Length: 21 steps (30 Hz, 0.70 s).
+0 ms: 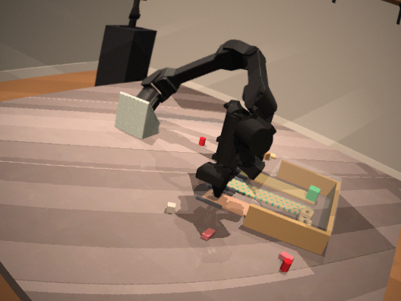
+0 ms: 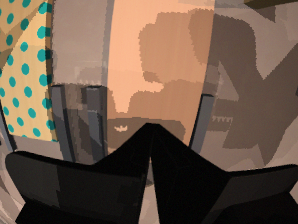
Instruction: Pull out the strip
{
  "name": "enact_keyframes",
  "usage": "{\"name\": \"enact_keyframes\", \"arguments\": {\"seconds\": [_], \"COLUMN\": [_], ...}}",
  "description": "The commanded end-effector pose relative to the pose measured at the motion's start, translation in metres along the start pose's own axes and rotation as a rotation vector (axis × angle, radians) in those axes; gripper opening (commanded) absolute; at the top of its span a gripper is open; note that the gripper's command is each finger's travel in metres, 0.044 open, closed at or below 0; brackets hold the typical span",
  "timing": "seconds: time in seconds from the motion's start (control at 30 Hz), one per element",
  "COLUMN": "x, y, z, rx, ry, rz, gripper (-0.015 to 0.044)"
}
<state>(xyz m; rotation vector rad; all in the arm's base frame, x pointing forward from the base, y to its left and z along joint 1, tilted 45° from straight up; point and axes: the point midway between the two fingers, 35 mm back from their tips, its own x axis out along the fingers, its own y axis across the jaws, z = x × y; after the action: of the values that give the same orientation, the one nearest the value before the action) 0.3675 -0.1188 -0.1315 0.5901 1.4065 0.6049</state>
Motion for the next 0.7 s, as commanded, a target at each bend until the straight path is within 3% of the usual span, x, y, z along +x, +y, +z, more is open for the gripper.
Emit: {"name": "enact_keyframes", "arguments": {"seconds": [0.0, 0.67], "x": [0.002, 0.004], "y": [0.001, -0.001], "z": [0.001, -0.016], "rx": [0.002, 0.002], "ry": [-0.003, -0.003], "rz": [0.005, 0.004], "gripper": [0.0, 0.0]}}
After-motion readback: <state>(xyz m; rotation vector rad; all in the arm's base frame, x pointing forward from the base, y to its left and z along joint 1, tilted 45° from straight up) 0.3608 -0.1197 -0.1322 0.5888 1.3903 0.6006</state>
